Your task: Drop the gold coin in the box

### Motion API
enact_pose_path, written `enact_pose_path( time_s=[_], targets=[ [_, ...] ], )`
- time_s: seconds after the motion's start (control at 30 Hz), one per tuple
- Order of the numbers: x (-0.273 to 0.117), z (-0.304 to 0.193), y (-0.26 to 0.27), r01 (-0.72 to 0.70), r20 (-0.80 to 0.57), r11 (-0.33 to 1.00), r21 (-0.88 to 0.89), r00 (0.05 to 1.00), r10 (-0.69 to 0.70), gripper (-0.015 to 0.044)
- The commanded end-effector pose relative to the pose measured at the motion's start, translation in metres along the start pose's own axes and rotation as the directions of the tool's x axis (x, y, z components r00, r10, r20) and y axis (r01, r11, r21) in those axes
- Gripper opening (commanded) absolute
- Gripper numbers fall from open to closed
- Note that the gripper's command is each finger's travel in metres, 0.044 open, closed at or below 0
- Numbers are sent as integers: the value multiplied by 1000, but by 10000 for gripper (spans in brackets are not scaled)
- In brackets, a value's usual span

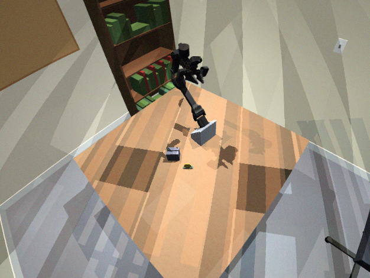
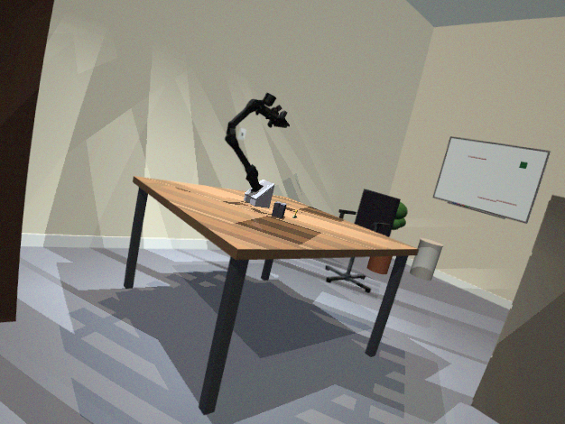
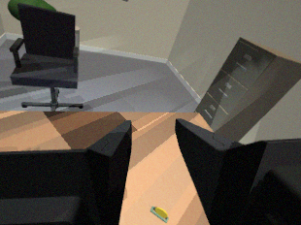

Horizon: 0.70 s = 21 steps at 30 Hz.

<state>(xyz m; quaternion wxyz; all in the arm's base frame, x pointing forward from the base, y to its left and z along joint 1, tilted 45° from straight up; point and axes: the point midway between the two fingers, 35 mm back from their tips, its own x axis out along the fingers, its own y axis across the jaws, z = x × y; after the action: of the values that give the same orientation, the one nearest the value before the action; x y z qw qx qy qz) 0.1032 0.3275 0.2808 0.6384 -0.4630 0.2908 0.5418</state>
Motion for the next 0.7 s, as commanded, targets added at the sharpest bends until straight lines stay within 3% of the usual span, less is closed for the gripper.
enact_pose_path(
  time_s=[0.0, 0.13, 0.33, 0.5, 0.67],
  targets=[
    [48, -24, -25, 58, -154, 958, 281, 988, -14, 161],
    [93, -57, -54, 206, -318, 822, 531, 948, -31, 161],
    [166, -134, -90, 532, -583, 404, 744, 812, 4, 161],
    [207, -204, -104, 739, -739, 38, 673, 670, 68, 161],
    [236, -279, -104, 844, -850, -295, 448, 504, 153, 161]
  ],
)
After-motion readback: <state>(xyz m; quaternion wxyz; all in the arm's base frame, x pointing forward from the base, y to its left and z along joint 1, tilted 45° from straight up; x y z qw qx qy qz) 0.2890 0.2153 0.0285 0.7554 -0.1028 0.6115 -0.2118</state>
